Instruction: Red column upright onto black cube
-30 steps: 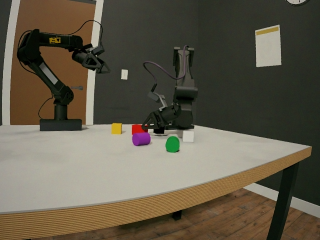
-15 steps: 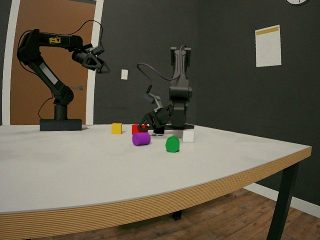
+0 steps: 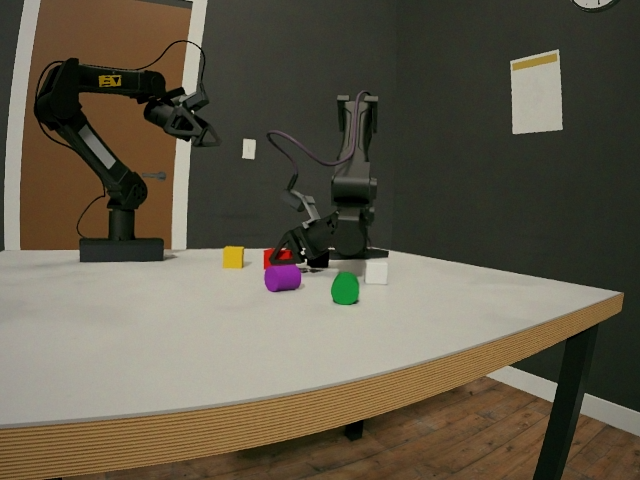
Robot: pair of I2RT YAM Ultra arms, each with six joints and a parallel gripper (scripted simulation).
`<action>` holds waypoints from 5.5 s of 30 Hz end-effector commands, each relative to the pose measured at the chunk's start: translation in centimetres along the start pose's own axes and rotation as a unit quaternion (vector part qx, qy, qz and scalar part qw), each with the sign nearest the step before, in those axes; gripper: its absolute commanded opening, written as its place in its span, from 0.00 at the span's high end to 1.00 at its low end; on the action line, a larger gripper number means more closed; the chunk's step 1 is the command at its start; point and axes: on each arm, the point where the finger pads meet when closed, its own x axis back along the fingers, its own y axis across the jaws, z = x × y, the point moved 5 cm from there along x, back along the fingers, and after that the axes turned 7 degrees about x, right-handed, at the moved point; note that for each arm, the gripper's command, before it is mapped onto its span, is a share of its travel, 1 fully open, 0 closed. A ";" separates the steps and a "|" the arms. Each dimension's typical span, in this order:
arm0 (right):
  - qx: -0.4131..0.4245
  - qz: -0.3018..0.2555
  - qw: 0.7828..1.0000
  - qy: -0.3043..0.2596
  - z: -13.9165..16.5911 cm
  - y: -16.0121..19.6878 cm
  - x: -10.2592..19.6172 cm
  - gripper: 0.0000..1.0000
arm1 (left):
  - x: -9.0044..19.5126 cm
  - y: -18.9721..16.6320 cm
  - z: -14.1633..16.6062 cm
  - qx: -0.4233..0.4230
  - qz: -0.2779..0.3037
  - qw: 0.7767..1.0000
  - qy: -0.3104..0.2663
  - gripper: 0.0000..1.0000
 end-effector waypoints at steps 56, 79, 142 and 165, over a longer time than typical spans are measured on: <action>0.031 -0.133 0.988 -0.075 -1.1 1.5 -0.6 0.00 | 8.4 -6.7 -7.9 0.003 -0.017 0.999 0.028 0.65; 0.035 -0.119 0.982 -0.145 -1.2 -0.3 -1.0 0.00 | 9.4 -9.3 -6.9 0.051 -0.072 0.996 -0.009 0.65; 0.036 -0.117 0.983 -0.140 -1.2 -0.3 -1.0 0.00 | 5.1 -9.9 -10.5 0.085 -0.119 0.705 0.694 0.65; 0.036 -0.117 0.983 -0.140 -1.2 -0.3 -1.0 0.00 | 3.6 -9.7 -8.0 0.087 -0.116 0.704 0.695 0.65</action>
